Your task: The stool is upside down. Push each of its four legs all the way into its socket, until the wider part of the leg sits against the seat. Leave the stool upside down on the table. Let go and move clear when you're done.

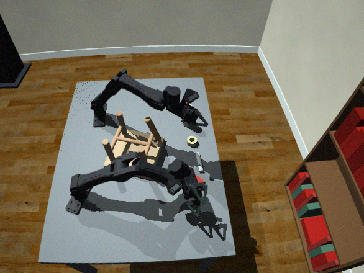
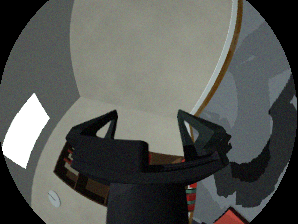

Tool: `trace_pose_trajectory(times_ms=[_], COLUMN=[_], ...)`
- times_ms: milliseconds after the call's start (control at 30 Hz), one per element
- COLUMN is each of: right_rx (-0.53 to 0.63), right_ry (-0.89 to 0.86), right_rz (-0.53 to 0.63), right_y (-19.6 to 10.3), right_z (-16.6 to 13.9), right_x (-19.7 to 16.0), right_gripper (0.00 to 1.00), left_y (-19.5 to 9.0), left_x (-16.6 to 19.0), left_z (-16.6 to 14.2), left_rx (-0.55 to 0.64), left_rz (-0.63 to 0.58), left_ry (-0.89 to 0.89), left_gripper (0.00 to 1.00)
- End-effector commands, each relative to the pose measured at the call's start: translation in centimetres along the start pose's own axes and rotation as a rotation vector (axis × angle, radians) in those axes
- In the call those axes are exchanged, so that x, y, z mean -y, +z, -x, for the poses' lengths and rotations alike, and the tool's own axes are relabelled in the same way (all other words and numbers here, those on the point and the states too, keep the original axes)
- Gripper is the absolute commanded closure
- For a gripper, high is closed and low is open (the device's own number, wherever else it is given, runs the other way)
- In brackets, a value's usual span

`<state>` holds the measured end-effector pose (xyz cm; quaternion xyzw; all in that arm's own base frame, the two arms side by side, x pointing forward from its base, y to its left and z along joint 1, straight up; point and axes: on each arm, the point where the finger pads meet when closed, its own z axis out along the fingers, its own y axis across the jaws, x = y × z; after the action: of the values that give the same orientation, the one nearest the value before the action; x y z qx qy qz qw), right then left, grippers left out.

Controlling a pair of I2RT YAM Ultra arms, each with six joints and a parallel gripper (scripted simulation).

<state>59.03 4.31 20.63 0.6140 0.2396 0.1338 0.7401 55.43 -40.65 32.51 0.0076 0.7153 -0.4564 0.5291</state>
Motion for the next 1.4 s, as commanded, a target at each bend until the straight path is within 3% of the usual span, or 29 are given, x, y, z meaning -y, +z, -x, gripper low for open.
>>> trace_pose_trajectory(times_ms=[0, 567, 600, 1133, 1167, 1367], right_rx=[0.002, -0.004, -0.004, -0.004, -0.004, -0.004], right_ry=[0.017, 0.009, 0.009, 0.009, 0.009, 0.009], right_rz=[0.004, 0.011, 0.011, 0.011, 0.011, 0.011], right_y=[0.08, 0.14, 0.14, 0.14, 0.14, 0.14], right_z=[0.23, 0.16, 0.16, 0.16, 0.16, 0.16], right_x=[-0.74, -1.27, -1.27, -1.27, -1.27, -1.27], right_gripper=[0.0, 0.0, 0.0, 0.0, 0.31, 0.31], left_y=[-0.24, -0.44, -0.44, -0.44, -0.44, -0.44], left_x=[0.72, 1.2, 1.2, 1.2, 1.2, 1.2], left_z=[0.81, 1.35, 1.35, 1.35, 1.35, 1.35], left_rx=[0.016, 0.023, 0.023, 0.023, 0.023, 0.023], left_rz=[-0.013, -0.019, -0.019, -0.019, -0.019, -0.019], left_ry=[0.003, 0.008, 0.008, 0.008, 0.008, 0.008], left_gripper=[1.0, 1.0, 0.31, 0.31, 0.31, 0.31])
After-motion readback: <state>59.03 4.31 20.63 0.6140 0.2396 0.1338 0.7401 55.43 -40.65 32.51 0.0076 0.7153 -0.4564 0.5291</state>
